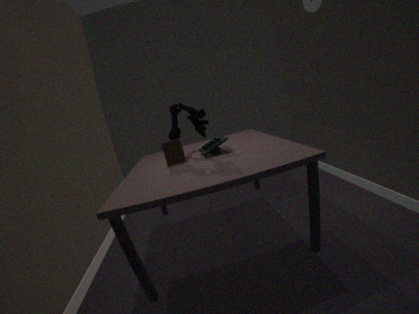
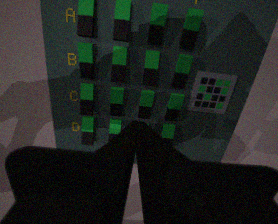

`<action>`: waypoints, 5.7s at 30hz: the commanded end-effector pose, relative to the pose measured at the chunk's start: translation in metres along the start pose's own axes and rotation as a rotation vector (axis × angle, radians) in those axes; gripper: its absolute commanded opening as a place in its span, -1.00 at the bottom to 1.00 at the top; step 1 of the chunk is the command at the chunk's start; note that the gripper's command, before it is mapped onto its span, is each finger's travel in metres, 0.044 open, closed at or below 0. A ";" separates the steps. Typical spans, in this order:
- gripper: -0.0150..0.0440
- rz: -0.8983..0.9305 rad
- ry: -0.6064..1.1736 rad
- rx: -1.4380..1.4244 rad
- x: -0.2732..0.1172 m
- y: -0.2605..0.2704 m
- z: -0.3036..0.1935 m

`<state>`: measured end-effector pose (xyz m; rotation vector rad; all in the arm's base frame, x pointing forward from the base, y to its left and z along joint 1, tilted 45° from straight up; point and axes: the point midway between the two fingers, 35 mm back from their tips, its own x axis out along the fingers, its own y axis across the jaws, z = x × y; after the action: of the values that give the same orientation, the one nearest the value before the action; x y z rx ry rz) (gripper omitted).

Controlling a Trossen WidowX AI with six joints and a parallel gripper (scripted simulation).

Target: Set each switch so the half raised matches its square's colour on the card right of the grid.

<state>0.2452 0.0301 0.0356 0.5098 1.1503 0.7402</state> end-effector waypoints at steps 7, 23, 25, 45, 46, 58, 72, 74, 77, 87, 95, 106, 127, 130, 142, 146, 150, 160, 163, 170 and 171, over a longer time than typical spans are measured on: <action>-0.49 -0.002 0.020 -0.019 0.032 -0.011 0.003; -0.49 -0.001 0.021 -0.019 0.047 -0.011 0.003; -0.49 -0.001 0.021 -0.019 0.050 -0.011 0.003; -0.49 0.000 0.021 -0.019 0.058 -0.011 0.003; -0.49 0.000 0.021 -0.019 0.058 -0.011 0.003; -0.49 0.000 0.021 -0.019 0.059 -0.011 0.003; -0.49 0.000 0.021 -0.019 0.061 -0.011 0.003; -0.49 0.000 0.021 -0.019 0.061 -0.011 0.003; -0.49 0.000 0.021 -0.019 0.061 -0.011 0.003; -0.49 0.000 0.021 -0.019 0.063 -0.011 0.003; -0.49 0.000 0.021 -0.019 0.064 -0.011 0.003; -0.49 -0.003 -0.003 -0.018 -0.001 -0.012 0.001; -0.49 -0.003 0.021 -0.020 0.034 -0.044 0.003; -0.49 -0.002 0.021 -0.020 0.043 -0.043 0.003; -0.49 -0.002 0.020 -0.020 0.057 -0.043 0.003; -0.49 -0.002 0.020 -0.020 0.058 -0.043 0.003; -0.49 -0.002 0.020 -0.020 0.058 -0.043 0.003; -0.49 -0.002 0.020 -0.020 0.058 -0.043 0.003; -0.49 -0.002 0.020 -0.020 0.058 -0.043 0.003; -0.49 -0.002 0.020 -0.020 0.058 -0.043 0.003; -0.49 -0.002 0.020 -0.020 0.059 -0.043 0.003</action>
<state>0.2721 0.0445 -0.0304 0.4785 1.1619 0.7563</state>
